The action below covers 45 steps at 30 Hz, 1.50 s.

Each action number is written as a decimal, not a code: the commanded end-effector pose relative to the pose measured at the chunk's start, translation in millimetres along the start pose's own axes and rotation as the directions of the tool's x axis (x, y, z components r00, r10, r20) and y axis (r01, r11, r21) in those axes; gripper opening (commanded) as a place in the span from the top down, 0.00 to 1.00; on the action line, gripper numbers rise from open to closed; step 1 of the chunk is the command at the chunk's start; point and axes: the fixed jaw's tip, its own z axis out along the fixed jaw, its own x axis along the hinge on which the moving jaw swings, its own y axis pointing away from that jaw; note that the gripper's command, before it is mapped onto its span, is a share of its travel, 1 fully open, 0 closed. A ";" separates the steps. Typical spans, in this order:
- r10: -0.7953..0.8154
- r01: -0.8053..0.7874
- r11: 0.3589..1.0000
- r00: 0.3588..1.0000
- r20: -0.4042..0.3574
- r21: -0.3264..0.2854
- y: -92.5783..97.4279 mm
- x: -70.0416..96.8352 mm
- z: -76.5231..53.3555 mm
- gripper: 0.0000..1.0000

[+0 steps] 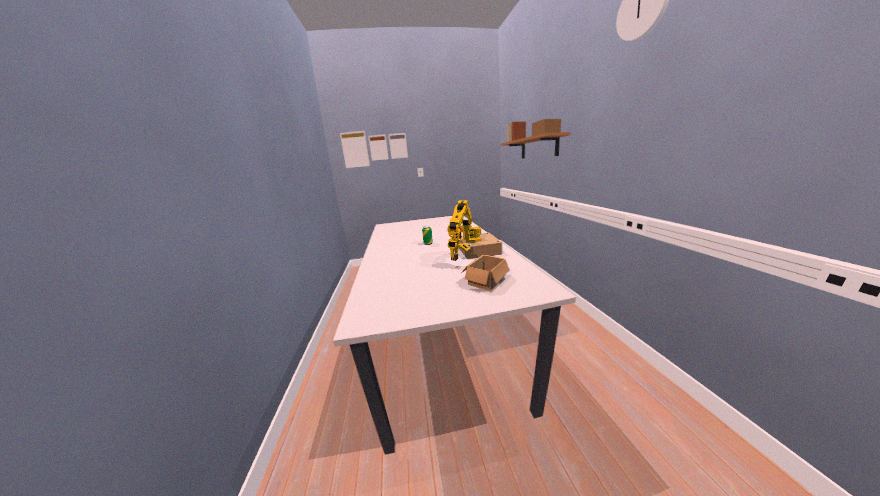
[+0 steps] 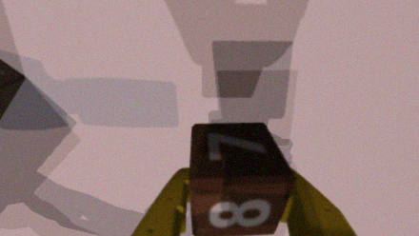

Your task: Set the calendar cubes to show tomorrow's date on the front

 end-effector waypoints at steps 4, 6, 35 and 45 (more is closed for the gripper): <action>-0.010 0.010 1.000 1.000 0.000 -0.015 3.5 -1.8 4.6 1.00; -0.010 0.010 1.000 1.000 0.000 -0.015 3.5 -1.8 4.6 1.00; -0.010 0.010 1.000 1.000 0.000 -0.015 3.7 -1.8 16.4 1.00; -0.010 0.010 1.000 1.000 0.000 -0.015 3.7 -1.9 18.4 1.00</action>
